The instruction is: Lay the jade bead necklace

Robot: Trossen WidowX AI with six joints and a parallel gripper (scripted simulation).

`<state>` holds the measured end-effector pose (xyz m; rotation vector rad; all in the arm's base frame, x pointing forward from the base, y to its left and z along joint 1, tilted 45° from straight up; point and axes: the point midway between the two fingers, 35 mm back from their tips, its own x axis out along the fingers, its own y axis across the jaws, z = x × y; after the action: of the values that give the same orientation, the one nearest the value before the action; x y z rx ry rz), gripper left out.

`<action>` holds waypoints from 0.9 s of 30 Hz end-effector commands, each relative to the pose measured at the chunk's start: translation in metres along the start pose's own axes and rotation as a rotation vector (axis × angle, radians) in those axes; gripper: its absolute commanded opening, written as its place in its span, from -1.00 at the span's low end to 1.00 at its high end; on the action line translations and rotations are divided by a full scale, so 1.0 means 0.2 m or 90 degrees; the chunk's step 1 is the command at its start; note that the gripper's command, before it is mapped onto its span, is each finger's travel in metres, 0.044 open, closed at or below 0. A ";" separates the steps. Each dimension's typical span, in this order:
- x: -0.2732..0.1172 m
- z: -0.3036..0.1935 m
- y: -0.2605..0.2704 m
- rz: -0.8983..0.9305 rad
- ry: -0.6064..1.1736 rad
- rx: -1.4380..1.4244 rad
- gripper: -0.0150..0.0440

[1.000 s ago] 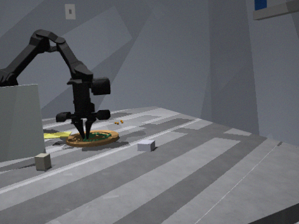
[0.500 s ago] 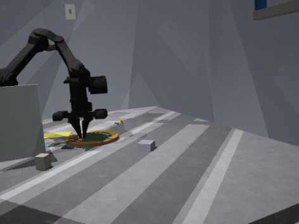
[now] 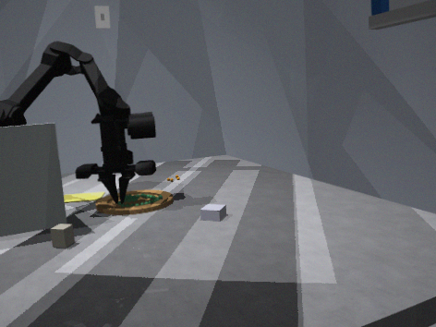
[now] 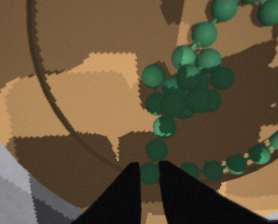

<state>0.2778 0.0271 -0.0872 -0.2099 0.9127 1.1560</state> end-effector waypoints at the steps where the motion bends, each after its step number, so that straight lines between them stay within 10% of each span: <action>1: 0.02 -0.01 0.01 0.004 -0.001 0.007 -0.49; 18: 0.00 -0.01 0.00 0.002 0.003 0.005 1.00; 27: -0.02 -0.01 0.00 0.004 -0.001 0.007 1.00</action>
<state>0.2744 0.0247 -0.0861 -0.1948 0.9281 1.1547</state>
